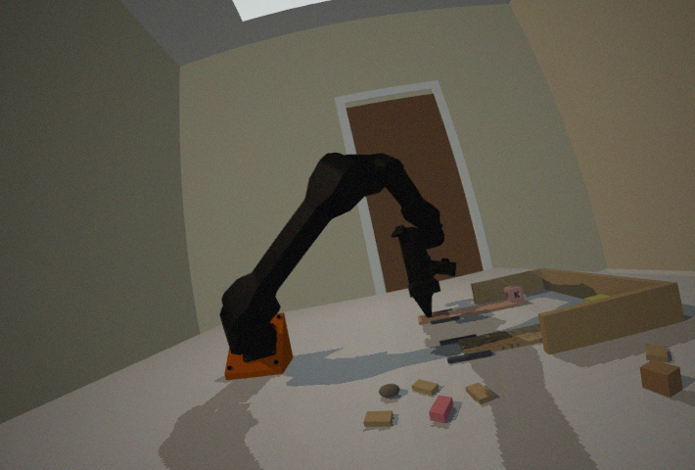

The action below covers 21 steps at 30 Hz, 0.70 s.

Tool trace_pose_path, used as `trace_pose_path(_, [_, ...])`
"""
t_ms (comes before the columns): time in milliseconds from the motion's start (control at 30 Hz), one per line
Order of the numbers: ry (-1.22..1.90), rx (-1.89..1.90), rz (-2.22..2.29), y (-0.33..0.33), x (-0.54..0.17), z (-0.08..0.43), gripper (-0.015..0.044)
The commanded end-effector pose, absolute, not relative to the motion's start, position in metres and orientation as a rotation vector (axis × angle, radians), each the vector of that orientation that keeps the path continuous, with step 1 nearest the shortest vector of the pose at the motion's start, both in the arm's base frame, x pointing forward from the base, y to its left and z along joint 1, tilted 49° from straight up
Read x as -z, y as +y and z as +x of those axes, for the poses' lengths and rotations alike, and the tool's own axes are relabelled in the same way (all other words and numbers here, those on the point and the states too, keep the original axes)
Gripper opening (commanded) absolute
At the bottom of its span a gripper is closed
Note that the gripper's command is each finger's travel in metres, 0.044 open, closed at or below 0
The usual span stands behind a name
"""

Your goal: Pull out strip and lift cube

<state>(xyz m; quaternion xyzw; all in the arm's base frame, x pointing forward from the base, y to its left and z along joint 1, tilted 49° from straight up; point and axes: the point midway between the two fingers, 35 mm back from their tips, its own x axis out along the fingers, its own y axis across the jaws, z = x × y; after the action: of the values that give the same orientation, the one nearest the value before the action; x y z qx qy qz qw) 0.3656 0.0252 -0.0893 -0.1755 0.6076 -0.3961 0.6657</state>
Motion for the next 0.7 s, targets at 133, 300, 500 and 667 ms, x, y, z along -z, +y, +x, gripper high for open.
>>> trace_pose_path(133, [1.393,0.904,-0.394,0.024,0.096,0.349,0.0000])
trace_pose_path(300, [1.393,0.904,-0.394,0.026,0.097,0.341,0.0000])
trace_pose_path(500, [1.394,0.904,-0.394,0.029,0.099,0.332,0.0000])
trace_pose_path(667, [1.394,0.904,-0.394,0.031,0.100,0.325,0.0000])
